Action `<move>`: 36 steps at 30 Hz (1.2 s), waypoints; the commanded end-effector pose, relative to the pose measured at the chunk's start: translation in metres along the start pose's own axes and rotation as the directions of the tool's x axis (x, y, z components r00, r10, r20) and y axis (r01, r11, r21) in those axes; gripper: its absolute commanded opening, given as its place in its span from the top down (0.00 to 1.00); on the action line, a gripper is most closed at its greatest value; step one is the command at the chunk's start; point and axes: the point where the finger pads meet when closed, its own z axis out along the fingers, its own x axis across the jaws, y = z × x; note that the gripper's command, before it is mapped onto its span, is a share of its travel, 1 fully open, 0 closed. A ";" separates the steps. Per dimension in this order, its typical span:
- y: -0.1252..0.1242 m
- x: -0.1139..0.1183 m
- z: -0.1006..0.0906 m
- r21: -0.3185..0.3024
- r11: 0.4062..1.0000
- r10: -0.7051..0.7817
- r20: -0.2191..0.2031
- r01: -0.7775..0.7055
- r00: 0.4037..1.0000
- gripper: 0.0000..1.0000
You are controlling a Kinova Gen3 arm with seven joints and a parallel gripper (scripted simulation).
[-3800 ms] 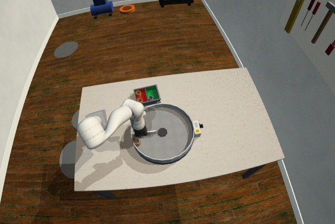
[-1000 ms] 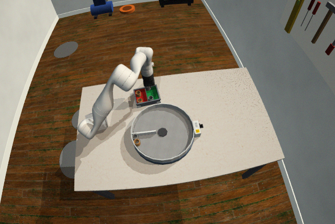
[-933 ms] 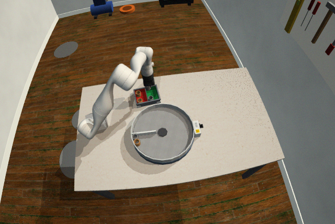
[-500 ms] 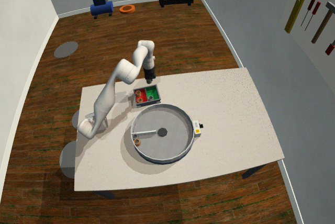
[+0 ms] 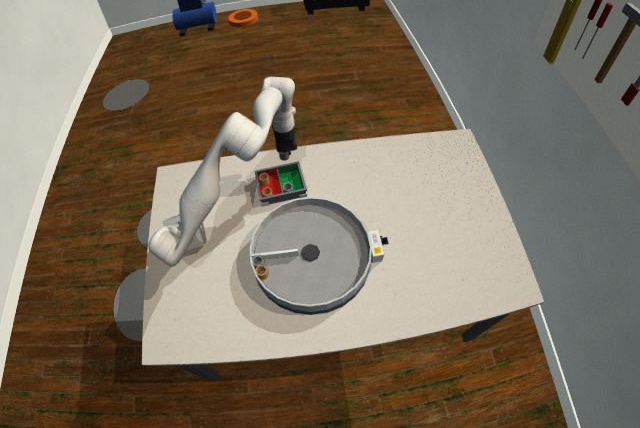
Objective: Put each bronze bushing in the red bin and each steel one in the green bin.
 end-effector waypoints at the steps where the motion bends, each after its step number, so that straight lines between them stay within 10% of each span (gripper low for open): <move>1: -0.001 -0.002 -0.001 0.000 1.000 -0.004 0.002 0.004 1.000 1.00; 36: -0.001 0.000 -0.001 -0.002 1.000 -0.011 0.007 0.011 1.000 1.00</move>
